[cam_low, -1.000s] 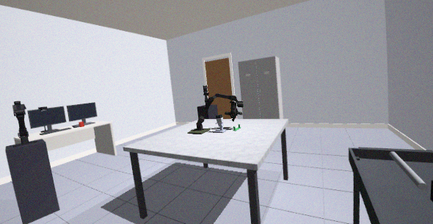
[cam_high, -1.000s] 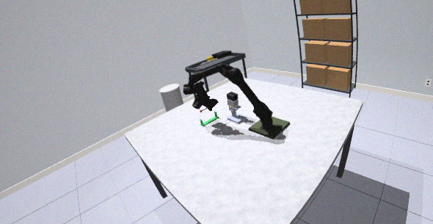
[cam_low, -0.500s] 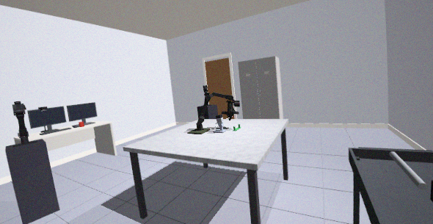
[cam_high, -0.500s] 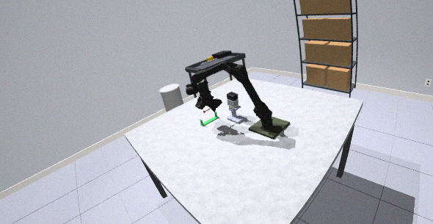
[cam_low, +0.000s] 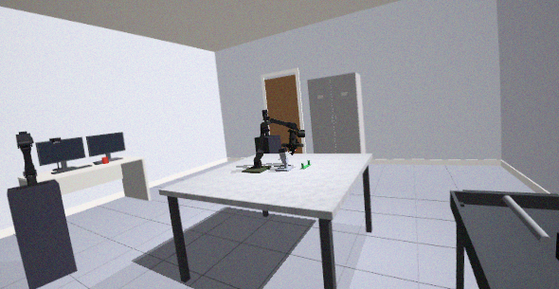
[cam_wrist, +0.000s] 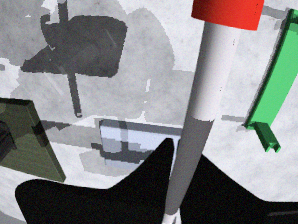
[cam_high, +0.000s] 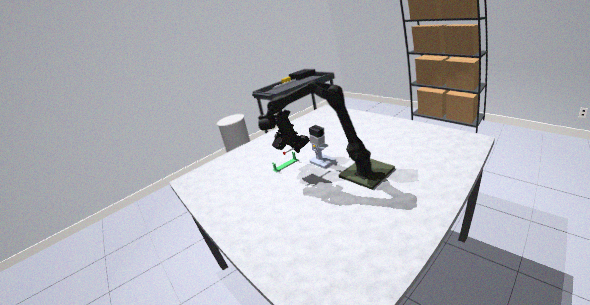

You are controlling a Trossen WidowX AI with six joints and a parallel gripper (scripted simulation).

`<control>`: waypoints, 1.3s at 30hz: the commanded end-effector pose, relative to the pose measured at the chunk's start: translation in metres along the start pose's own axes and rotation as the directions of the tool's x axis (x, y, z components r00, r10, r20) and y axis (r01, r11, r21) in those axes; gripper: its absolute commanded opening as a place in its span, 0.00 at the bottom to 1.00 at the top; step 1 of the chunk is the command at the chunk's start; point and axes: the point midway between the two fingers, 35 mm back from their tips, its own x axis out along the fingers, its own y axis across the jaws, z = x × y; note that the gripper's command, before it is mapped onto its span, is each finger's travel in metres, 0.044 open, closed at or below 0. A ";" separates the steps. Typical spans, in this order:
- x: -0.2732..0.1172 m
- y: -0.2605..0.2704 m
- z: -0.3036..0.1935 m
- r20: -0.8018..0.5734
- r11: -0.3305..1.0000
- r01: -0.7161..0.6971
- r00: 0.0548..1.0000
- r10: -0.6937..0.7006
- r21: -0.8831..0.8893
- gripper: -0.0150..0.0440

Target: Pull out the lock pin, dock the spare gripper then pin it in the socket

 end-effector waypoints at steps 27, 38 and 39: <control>0.049 0.007 0.009 0.012 1.000 0.011 1.000 -0.011 0.009 0.25; 0.051 0.008 0.003 0.012 1.000 0.011 1.000 -0.012 0.009 0.25; 0.052 0.008 0.002 0.012 1.000 0.011 1.000 -0.011 0.009 0.25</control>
